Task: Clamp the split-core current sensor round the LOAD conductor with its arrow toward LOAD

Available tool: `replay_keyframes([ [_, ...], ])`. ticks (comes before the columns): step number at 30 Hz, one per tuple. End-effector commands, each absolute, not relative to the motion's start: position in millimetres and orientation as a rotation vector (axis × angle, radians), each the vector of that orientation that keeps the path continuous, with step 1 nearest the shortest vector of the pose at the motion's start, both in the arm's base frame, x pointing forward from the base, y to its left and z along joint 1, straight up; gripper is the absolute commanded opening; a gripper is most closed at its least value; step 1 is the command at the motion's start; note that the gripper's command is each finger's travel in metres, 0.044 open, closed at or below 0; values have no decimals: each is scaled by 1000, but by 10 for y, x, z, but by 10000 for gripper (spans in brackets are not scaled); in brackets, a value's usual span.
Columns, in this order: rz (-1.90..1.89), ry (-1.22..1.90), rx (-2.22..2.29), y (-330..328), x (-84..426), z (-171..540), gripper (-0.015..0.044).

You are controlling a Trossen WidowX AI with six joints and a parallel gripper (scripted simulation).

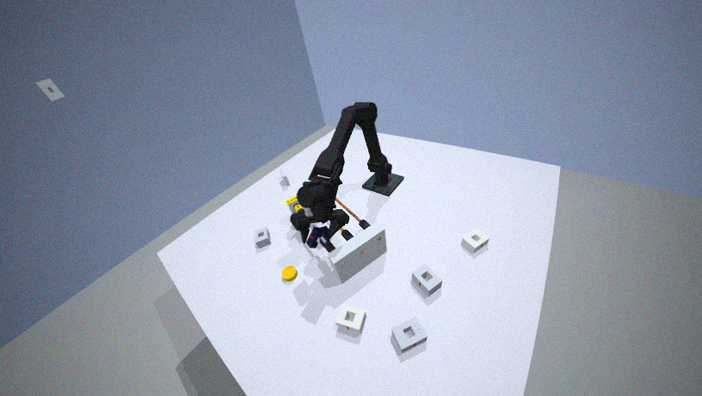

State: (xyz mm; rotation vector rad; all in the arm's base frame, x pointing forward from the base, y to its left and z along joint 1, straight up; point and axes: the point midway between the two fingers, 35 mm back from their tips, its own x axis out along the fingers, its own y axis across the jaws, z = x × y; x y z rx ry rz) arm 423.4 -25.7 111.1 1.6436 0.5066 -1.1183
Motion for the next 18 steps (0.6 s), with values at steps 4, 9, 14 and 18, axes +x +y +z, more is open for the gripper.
replay_keyframes([
  [4, -1061, 436, 1641, -279, 4277, 1037, 440],
  [9, -1031, 401, 1644, -293, 4309, 1093, 440],
  [14, -1020, 388, 1645, -303, 4332, 1137, 440],
  [18, -1019, 386, 1645, -312, 4351, 1159, 440],
])
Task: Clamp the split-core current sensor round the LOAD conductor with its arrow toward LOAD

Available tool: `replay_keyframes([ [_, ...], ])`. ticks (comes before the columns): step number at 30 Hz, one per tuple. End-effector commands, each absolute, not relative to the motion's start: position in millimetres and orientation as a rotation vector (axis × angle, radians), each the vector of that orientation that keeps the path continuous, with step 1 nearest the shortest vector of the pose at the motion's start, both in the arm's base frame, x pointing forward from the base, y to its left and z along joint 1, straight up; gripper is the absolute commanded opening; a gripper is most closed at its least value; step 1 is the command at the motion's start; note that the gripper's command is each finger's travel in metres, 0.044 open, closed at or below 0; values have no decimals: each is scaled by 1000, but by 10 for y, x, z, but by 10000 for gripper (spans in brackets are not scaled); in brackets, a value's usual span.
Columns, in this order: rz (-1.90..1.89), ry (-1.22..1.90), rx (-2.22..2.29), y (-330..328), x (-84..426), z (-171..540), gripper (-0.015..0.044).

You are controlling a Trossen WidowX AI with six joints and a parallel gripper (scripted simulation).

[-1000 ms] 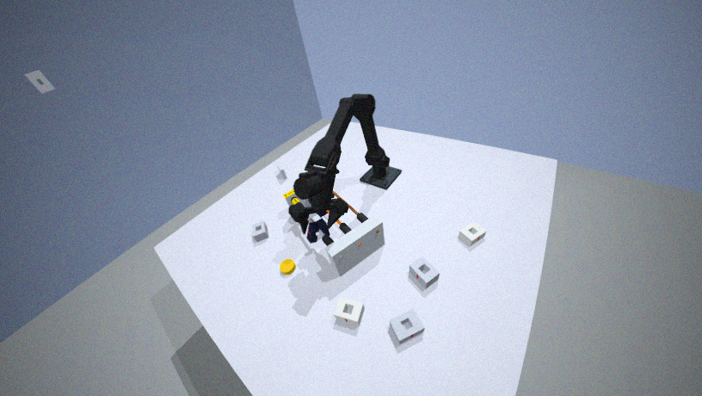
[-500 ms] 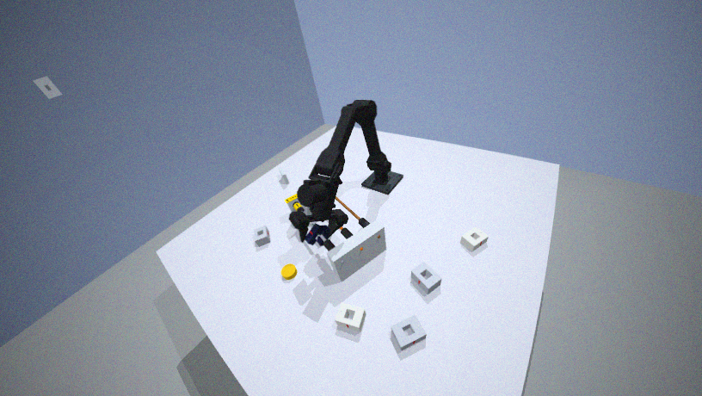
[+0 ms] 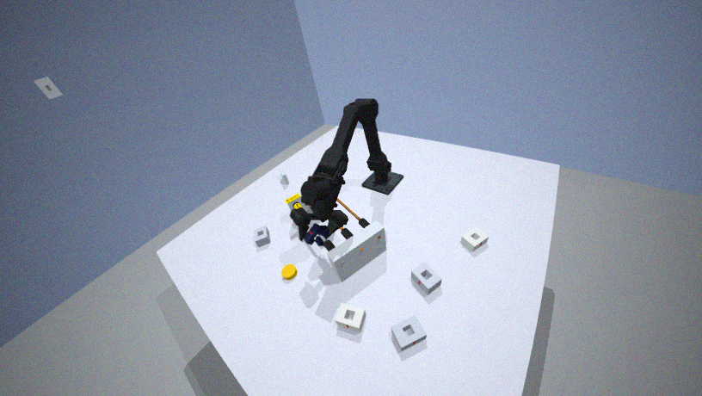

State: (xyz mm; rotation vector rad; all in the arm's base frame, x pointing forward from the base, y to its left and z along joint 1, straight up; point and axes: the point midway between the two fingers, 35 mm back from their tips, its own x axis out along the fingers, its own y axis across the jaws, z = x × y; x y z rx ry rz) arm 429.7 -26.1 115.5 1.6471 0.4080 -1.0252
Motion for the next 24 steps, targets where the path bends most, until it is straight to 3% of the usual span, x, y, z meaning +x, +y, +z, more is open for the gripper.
replay_keyframes([
  [1, -1019, 386, 1645, -312, 4353, 1162, 440],
  [24, -1019, 386, 1645, -316, 4380, 1218, 440],
])
